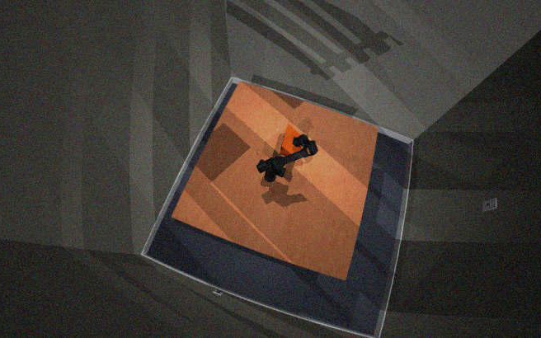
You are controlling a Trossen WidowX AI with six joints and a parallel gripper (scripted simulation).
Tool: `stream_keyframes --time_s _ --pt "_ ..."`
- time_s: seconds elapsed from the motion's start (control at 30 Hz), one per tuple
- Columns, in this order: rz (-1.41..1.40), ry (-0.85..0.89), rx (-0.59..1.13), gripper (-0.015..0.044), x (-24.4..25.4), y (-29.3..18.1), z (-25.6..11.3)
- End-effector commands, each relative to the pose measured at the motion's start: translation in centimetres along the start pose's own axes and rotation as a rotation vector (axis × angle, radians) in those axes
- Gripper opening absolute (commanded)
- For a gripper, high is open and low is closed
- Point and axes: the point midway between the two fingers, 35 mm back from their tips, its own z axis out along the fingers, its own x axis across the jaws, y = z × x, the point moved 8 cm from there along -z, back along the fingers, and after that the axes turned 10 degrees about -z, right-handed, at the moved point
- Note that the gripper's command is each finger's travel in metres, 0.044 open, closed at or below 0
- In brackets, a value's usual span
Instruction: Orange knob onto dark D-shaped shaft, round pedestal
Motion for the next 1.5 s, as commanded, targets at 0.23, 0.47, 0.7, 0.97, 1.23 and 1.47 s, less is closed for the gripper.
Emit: stream_keyframes --time_s 0.23,0.47,0.7,0.97,1.23,1.47 --pt "0.0 0.0 -0.003 0.0 -0.1 -0.1 2.1" --pt "-0.007 -0.001 -0.003 0.0 -0.3 0.0 1.6" --pt "-0.007 -0.001 -0.003 0.0 -0.4 0.2 1.5" --pt "-0.007 -0.001 -0.003 0.0 -0.3 0.3 1.6" --pt "-0.007 -0.001 -0.003 0.0 -0.2 0.1 1.6" --pt "-0.007 -0.001 -0.003 0.0 -0.1 -0.1 1.7"
